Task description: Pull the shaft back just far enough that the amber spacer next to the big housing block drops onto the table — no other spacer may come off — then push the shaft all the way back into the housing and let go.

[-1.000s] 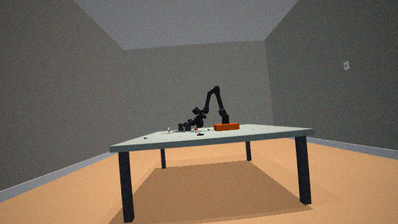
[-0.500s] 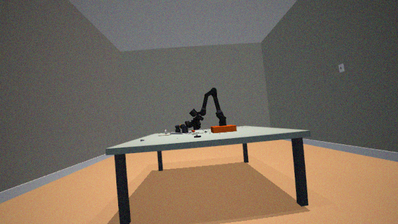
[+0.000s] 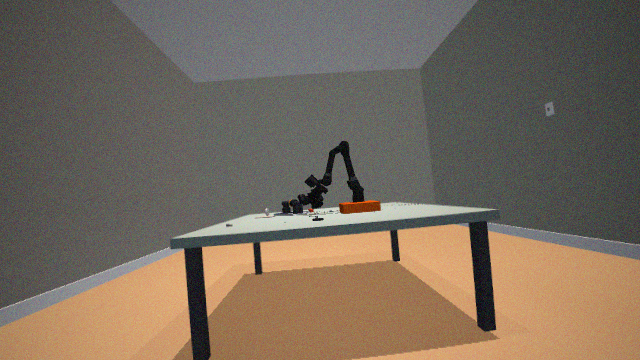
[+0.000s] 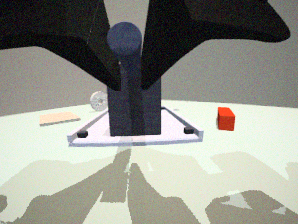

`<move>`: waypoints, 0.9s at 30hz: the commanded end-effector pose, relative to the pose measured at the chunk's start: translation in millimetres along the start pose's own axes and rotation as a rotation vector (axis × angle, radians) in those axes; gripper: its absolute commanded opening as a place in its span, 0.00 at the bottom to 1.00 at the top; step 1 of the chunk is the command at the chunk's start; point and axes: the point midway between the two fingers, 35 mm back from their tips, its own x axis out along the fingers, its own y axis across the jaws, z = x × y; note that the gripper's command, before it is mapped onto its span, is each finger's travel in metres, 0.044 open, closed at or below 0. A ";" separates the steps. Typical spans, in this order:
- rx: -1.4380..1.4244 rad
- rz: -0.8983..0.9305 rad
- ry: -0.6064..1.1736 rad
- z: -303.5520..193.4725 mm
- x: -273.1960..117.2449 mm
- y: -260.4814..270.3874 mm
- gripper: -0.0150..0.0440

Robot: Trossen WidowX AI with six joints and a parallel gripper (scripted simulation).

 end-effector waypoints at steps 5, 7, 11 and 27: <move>0.001 0.001 -0.001 1.2 -0.9 0.6 0.25; 0.001 0.001 -0.001 1.3 -1.1 0.6 0.25; 0.001 0.001 -0.001 1.4 -1.4 0.6 0.25; 0.001 0.001 -0.001 2.2 -2.6 0.6 0.25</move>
